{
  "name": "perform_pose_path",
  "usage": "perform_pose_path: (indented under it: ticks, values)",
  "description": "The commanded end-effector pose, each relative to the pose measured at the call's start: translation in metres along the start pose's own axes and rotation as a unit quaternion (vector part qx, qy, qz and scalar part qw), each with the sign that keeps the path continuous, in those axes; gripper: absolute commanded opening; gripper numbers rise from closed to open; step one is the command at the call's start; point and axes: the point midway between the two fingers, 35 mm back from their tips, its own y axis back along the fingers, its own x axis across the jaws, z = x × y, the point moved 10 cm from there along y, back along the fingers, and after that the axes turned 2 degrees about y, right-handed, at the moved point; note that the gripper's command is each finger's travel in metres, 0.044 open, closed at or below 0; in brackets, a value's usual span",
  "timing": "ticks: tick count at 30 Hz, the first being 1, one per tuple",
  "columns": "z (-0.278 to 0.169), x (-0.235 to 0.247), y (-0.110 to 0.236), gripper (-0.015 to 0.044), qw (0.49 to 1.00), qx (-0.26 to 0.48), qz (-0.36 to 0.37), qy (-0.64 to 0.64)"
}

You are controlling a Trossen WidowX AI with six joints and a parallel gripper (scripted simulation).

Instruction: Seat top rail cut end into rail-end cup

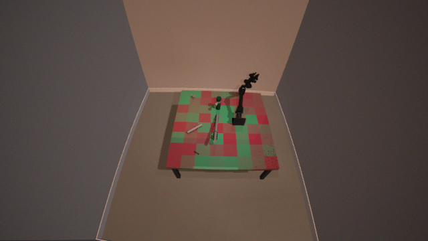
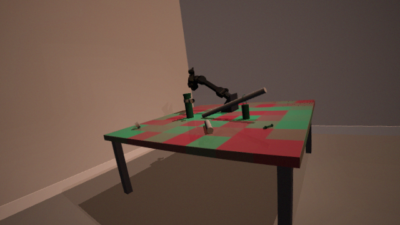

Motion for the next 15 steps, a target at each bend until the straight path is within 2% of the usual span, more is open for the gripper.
perform_pose_path:
  ticks: [1, 5, 15]
  values:
    - [0.0, 0.0, 0.001, 0.0426, 1.0, 0.001, -0.001, 0.001]
    - [-0.01, -0.003, 0.015, 0.044, 0.999, 0.025, -0.03, 0.021]
    - [-0.056, -0.016, 0.108, 0.044, 0.961, 0.099, -0.242, 0.087]
